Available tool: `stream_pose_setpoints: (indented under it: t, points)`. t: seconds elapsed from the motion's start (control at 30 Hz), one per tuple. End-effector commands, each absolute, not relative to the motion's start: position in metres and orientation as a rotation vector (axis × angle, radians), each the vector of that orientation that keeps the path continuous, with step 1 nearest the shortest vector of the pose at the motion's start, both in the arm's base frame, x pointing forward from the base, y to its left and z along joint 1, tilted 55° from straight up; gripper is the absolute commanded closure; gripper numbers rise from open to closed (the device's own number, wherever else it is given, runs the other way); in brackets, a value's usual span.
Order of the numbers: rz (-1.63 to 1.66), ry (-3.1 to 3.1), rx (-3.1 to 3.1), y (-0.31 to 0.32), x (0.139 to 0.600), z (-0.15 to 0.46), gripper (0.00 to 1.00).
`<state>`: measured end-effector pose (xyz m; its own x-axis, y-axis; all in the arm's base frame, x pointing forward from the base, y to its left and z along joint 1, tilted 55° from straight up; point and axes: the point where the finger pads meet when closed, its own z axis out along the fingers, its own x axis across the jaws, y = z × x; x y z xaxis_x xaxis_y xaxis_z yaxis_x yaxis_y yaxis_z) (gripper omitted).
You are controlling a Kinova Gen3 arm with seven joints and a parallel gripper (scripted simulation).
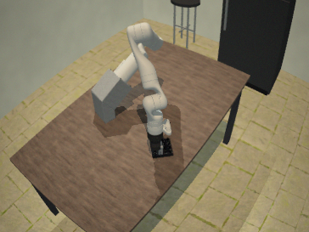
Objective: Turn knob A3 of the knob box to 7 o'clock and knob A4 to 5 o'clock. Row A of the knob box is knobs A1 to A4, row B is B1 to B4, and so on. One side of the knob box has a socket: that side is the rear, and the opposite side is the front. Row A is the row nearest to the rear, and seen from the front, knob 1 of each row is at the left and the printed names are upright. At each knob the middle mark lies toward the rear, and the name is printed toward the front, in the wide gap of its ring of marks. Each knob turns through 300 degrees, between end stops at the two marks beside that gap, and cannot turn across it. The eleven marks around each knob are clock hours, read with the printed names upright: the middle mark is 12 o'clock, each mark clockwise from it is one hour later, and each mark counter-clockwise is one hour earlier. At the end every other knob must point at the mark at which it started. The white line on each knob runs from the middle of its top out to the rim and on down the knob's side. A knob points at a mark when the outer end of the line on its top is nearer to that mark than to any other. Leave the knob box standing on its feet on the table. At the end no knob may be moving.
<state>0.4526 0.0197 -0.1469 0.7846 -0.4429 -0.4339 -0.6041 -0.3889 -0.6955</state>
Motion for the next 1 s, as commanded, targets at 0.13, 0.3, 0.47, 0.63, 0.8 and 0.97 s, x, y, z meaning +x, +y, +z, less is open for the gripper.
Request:
stream_pose_setpoints:
  t: [0.13, 0.3, 0.47, 0.63, 0.8, 0.97]
  points:
    - [0.217, 0.781, -2.046, 0.0184, 0.4532, -0.1467, 0.54]
    - [0.217, 0.781, -2.046, 0.0184, 0.4532, -0.1467, 0.54]
    - [0.217, 0.781, -2.046, 0.0184, 0.4532, -0.1467, 0.54]
    - [0.217, 0.781, -2.046, 0.0184, 0.4532, -0.1467, 0.70]
    - [0.217, 0.781, -2.046, 0.0184, 0.4532, -0.1467, 0.70]
    - [0.217, 0.781, -2.046, 0.0184, 0.4532, -0.1467, 0.70]
